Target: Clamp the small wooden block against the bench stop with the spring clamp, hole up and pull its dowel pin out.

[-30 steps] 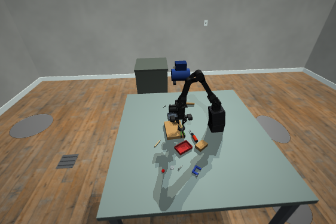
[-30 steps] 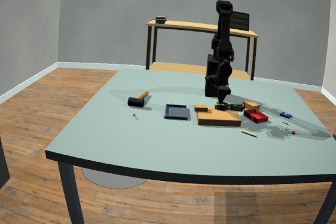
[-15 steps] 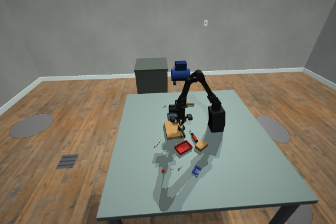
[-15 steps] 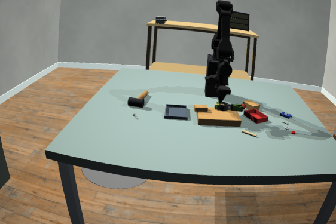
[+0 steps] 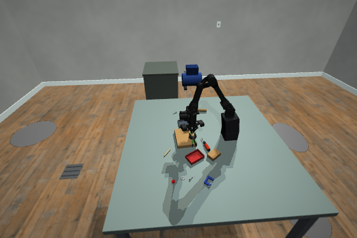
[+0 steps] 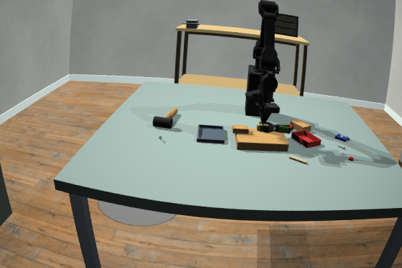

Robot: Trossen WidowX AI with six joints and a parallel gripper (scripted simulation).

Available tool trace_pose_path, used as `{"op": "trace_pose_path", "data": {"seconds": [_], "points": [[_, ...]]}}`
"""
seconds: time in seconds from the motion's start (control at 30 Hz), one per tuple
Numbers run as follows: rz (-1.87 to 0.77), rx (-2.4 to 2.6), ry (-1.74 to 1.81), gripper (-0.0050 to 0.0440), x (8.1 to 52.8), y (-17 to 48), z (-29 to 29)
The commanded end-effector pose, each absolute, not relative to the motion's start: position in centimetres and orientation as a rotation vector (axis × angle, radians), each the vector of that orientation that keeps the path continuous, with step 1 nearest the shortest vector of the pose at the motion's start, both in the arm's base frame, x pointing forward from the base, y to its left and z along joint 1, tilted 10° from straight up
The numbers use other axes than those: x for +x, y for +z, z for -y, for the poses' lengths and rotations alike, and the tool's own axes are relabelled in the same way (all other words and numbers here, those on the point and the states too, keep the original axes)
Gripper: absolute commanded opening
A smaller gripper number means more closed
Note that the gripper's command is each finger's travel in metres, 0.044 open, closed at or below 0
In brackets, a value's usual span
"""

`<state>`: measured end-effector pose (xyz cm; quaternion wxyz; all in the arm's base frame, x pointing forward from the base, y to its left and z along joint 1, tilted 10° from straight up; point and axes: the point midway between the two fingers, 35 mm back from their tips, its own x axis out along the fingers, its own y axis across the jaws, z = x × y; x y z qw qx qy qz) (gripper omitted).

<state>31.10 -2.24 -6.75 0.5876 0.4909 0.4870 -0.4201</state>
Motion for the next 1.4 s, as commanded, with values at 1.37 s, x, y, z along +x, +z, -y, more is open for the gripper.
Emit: {"op": "trace_pose_path", "data": {"seconds": [1.37], "points": [[-1.235, 0.907, -0.777, 0.0, 31.07, -6.6, 2.23]]}}
